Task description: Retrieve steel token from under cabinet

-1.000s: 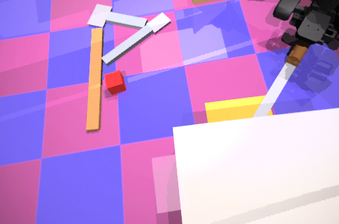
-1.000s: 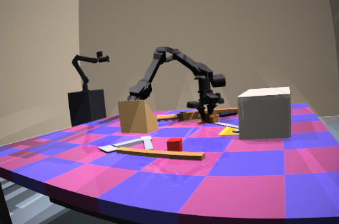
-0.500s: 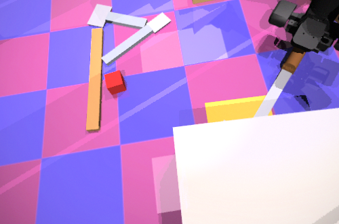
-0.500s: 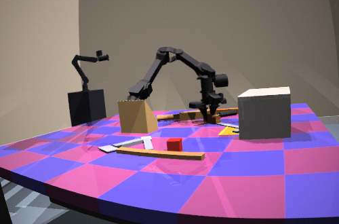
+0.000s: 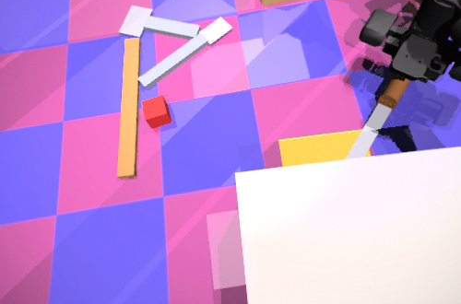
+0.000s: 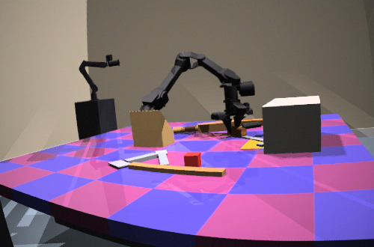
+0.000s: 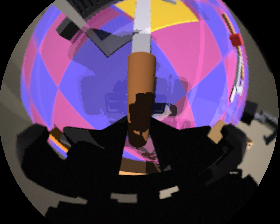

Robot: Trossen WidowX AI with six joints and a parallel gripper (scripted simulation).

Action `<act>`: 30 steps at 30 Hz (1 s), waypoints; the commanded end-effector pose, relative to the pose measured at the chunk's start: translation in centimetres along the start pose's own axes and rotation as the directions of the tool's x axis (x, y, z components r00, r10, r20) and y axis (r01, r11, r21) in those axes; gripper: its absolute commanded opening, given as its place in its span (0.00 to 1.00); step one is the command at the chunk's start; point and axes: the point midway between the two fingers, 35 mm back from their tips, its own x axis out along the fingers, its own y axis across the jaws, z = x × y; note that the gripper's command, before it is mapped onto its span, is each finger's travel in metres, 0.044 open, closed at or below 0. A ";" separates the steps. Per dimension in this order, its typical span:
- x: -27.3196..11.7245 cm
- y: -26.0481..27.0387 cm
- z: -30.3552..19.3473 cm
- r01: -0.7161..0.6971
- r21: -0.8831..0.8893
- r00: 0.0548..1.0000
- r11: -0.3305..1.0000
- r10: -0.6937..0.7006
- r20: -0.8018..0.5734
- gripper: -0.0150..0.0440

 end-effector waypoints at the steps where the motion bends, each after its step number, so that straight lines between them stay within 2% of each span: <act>1: 0.0 0.0 0.9 0.000 -0.002 1.000 1.000 0.000 0.004 0.25; 30: 0.0 0.0 5.0 0.000 -0.003 1.000 1.000 0.000 0.005 0.25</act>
